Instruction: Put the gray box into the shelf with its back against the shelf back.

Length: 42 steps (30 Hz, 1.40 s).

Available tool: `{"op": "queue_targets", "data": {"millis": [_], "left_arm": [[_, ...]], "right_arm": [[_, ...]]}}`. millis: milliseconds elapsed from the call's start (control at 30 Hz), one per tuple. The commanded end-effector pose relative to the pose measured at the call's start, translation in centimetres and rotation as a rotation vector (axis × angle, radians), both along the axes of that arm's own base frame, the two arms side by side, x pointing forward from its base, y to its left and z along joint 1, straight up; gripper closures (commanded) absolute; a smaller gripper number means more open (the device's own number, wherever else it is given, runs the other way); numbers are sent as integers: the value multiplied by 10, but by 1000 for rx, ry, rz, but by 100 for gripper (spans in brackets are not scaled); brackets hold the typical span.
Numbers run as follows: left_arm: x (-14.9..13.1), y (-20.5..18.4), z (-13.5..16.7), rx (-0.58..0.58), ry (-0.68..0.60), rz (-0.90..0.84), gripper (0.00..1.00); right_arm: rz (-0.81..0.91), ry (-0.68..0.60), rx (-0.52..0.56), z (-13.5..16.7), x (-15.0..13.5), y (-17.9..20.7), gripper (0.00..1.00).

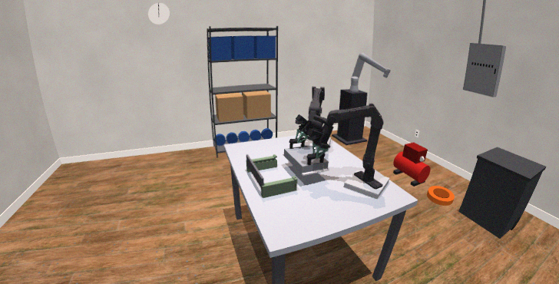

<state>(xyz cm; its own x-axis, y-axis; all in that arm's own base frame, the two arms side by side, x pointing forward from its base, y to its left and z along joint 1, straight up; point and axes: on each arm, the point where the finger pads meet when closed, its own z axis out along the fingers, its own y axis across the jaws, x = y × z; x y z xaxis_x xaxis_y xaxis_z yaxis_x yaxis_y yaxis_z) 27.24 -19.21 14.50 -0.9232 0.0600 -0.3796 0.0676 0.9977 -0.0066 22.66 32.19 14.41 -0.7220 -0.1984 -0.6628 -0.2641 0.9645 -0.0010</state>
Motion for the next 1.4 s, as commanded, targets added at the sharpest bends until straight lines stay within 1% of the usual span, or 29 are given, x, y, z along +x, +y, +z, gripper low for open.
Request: {"op": "queue_targets", "data": {"millis": [0, 767, 800, 833, 867, 967, 1333, 1367], "left_arm": [[24, -9, 45, -94, -158, 0, 86], [24, -9, 45, -94, -158, 0, 86], [22, -9, 50, -77, -160, -9, 86], [24, -8, 58, -92, -177, -3, 86], [24, -8, 58, -92, -177, -3, 86], [24, -8, 53, -83, -167, -3, 86], [21, -9, 52, -90, -163, -10, 86], [21, -9, 52, -90, -163, -10, 86]], "right_arm": [[-21, -139, 133, 63, 17, 10, 86], [-21, -139, 133, 63, 17, 10, 86], [-22, -142, 122, 65, 19, 10, 86], [-32, -150, 140, 73, 22, 8, 86], [-31, -146, 130, 69, 22, 7, 86], [-36, -143, 137, 68, 23, 9, 86], [-33, -142, 136, 68, 22, 8, 86], [-24, -131, 119, 59, 19, 10, 86]]}}
